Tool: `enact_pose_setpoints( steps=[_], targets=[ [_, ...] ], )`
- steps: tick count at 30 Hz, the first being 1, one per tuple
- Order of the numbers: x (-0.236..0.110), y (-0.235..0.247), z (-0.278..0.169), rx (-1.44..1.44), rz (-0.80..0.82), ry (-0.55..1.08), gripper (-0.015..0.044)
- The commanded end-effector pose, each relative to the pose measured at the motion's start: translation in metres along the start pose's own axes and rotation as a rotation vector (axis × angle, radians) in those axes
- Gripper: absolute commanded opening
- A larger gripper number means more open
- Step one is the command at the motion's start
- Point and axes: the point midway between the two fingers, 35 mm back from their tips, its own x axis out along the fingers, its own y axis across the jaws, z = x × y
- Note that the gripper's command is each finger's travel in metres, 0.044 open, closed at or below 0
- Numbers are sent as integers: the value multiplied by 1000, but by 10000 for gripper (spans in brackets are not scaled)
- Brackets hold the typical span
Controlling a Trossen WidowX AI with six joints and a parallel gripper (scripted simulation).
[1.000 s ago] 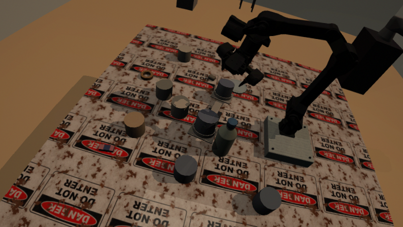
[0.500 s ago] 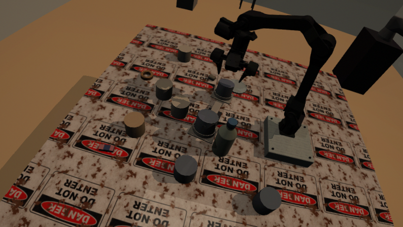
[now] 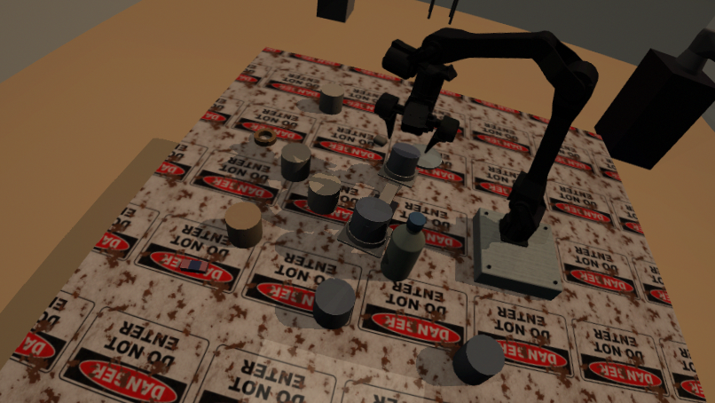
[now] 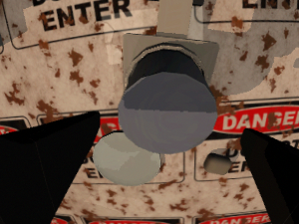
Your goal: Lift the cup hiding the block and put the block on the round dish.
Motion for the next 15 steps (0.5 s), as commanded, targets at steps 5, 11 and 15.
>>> enact_pose_setpoints(
  steps=[5,11,15],
  targets=[
    [15,1,1,-5,10,-9,440],
    [25,0,1,-5,10,-9,440],
    [31,0,1,-5,10,-9,440]
  ],
)
